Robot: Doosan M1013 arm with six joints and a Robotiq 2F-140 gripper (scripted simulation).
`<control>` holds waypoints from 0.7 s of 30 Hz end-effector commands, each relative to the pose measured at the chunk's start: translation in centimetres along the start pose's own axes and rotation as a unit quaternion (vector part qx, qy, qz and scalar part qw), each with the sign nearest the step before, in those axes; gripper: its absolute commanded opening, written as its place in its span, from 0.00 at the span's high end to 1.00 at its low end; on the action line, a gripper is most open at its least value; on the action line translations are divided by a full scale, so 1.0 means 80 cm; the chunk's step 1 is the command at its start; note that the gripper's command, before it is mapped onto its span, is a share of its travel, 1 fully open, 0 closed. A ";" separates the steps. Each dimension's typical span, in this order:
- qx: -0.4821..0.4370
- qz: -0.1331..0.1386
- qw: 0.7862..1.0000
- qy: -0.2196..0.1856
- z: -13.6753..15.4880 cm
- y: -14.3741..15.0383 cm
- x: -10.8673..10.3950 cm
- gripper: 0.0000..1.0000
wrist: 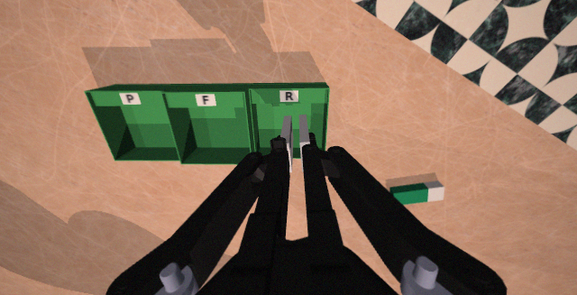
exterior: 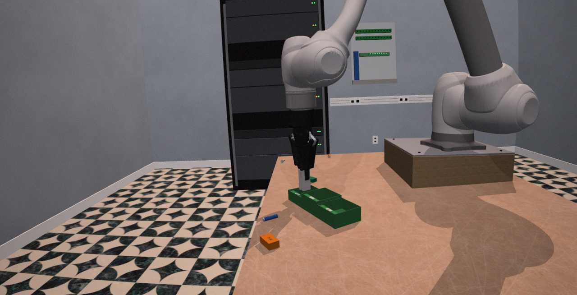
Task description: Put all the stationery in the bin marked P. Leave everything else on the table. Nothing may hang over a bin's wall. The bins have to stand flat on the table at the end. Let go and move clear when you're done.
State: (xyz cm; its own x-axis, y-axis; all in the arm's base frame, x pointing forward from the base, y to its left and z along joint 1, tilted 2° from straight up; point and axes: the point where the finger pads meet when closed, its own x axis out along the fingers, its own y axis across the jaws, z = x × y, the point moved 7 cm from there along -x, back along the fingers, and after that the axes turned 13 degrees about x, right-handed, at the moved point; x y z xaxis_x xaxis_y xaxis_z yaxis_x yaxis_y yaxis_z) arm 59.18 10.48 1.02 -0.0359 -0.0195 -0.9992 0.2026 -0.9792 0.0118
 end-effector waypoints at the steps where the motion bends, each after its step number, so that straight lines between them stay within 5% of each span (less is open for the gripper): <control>1: 0.000 0.000 1.000 0.001 -0.001 0.000 -0.006 0.85; 15: 0.000 0.000 1.000 0.001 -0.001 0.000 -0.052 0.85; 21: 0.000 0.000 1.000 0.001 0.003 -0.018 -0.052 0.85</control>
State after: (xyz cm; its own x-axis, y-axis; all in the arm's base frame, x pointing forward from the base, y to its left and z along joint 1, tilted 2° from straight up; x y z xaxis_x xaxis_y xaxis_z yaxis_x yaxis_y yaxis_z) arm 59.18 10.92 5.11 -0.0360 -0.0194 -0.9992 0.2025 -0.9792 0.0117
